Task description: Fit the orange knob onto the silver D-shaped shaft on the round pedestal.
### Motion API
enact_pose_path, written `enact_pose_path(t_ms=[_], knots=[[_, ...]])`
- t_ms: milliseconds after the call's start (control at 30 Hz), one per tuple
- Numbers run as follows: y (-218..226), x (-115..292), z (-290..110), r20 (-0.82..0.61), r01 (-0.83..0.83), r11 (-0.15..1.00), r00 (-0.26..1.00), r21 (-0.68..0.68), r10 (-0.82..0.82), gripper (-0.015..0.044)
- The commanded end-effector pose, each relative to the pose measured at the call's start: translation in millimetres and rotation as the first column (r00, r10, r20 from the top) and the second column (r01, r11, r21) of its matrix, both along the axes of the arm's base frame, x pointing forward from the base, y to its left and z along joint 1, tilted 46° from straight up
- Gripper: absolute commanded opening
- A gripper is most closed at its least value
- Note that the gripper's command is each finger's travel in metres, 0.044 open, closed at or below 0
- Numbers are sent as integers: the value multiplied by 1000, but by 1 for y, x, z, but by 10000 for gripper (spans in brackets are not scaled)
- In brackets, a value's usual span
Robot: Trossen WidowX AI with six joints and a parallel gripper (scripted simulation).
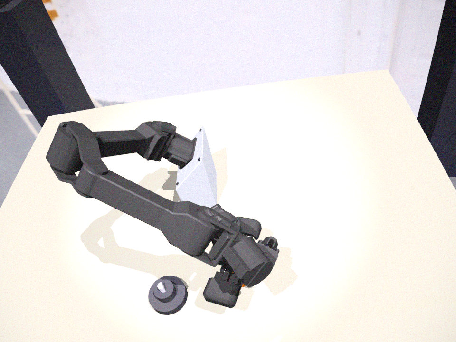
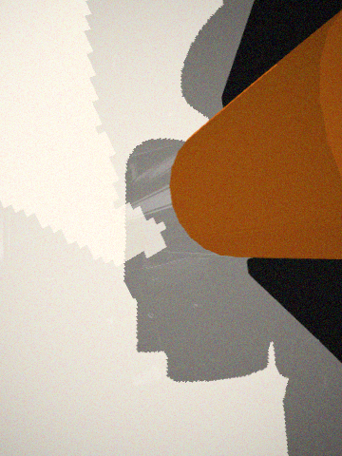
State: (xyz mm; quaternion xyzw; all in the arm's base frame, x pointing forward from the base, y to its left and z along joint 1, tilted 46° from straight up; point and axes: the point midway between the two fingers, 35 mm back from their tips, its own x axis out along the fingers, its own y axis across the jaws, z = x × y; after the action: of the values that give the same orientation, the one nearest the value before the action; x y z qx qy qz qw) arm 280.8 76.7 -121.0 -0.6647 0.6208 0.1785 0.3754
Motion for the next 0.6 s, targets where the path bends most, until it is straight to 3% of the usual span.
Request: enact_pose_path(t_ms=[0,33,333,567], knots=[[-1,0,-2,3,-11,1000,1000,-1,11,0],[-1,0,-2,3,-11,1000,1000,-1,11,0],[0,0,-1,0,-4,1000,1000,0,4,236],[0,0,-1,0,-4,1000,1000,0,4,240]])
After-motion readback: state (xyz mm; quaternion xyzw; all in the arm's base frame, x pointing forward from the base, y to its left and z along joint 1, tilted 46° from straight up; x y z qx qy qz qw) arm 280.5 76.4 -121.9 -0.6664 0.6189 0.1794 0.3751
